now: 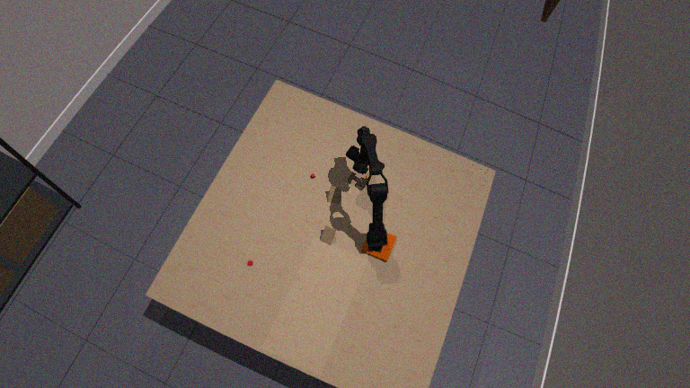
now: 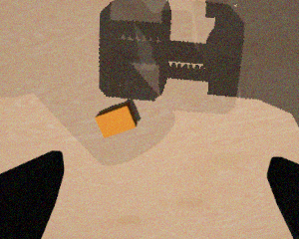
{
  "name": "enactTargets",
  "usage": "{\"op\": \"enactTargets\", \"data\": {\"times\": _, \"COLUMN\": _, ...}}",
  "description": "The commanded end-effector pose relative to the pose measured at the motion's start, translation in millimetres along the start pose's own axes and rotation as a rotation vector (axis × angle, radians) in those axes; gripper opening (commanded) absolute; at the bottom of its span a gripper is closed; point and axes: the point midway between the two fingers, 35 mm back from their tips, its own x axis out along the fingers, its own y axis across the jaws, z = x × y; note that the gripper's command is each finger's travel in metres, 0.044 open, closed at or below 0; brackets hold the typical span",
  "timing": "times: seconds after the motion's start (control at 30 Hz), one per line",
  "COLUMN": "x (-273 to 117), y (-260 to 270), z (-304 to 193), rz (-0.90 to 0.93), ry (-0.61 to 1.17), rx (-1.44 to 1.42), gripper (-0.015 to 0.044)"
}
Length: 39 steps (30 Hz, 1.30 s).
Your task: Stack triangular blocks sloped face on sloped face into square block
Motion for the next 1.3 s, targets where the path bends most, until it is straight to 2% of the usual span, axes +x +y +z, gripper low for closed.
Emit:
{"op": "enactTargets", "data": {"times": 0.0, "x": -9.4, "y": -32.4, "z": 50.5, "rz": -0.024, "ry": -0.114, "rx": -0.160, "gripper": 0.0440}}
{"op": "enactTargets", "data": {"times": 0.17, "x": -24.1, "y": -63.4, "z": 128.8, "rz": -0.042, "ry": -0.290, "rx": -0.389, "gripper": 0.0440}}
{"op": "enactTargets", "data": {"times": 0.23, "x": -26.3, "y": -66.2, "z": 139.4, "rz": -0.043, "ry": -0.313, "rx": -0.418, "gripper": 0.0440}}
{"op": "enactTargets", "data": {"times": 1.27, "x": 15.2, "y": -65.2, "z": 148.9, "rz": -0.021, "ry": -0.350, "rx": -0.440, "gripper": 0.0440}}
